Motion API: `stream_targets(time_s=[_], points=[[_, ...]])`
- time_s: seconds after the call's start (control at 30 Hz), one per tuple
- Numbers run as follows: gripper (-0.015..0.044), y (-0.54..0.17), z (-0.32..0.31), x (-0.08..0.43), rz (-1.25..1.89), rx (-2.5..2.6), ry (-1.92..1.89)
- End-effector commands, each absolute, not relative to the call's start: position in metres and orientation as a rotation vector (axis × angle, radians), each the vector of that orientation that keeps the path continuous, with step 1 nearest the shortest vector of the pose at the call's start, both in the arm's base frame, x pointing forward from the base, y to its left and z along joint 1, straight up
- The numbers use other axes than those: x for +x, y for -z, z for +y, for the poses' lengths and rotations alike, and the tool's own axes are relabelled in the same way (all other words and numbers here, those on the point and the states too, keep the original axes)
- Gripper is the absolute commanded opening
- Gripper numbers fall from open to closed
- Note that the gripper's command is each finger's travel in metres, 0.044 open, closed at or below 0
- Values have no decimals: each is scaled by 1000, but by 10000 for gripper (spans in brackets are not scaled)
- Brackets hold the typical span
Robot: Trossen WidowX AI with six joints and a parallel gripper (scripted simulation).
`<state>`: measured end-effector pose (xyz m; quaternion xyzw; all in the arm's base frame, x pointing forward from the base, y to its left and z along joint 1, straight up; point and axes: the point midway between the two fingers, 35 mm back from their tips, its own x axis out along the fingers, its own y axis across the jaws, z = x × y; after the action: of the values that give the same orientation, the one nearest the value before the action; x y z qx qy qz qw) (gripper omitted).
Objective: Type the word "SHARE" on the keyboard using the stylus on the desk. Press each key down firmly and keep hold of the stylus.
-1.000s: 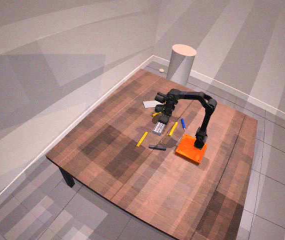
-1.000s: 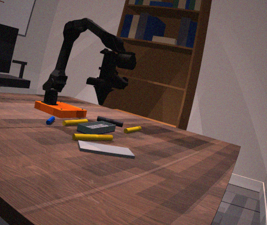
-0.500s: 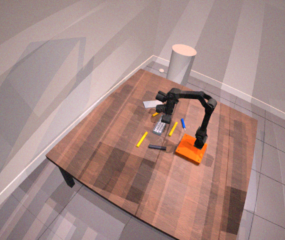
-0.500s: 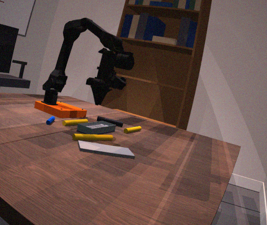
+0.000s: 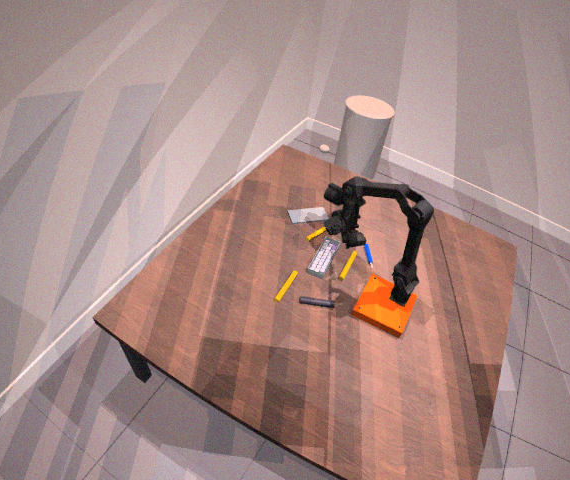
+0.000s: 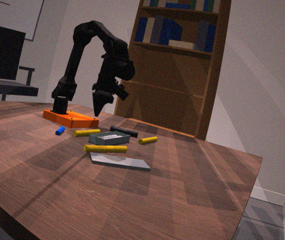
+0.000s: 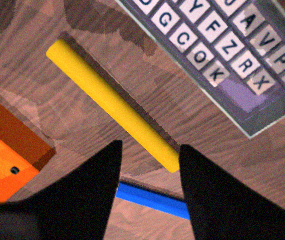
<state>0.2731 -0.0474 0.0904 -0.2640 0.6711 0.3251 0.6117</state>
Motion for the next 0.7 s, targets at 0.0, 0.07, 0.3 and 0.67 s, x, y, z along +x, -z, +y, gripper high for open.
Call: stream_targets(time_s=[0.0, 0.07, 0.3, 0.67], points=[[150, -74, -99, 239, 1318, -864, -1380], [150, -73, -104, 235, 1267, -894, -1450], [150, -70, -120, 219, 1047, -987, -1680], [150, -66, -138, 198, 601, -1158, -1960]])
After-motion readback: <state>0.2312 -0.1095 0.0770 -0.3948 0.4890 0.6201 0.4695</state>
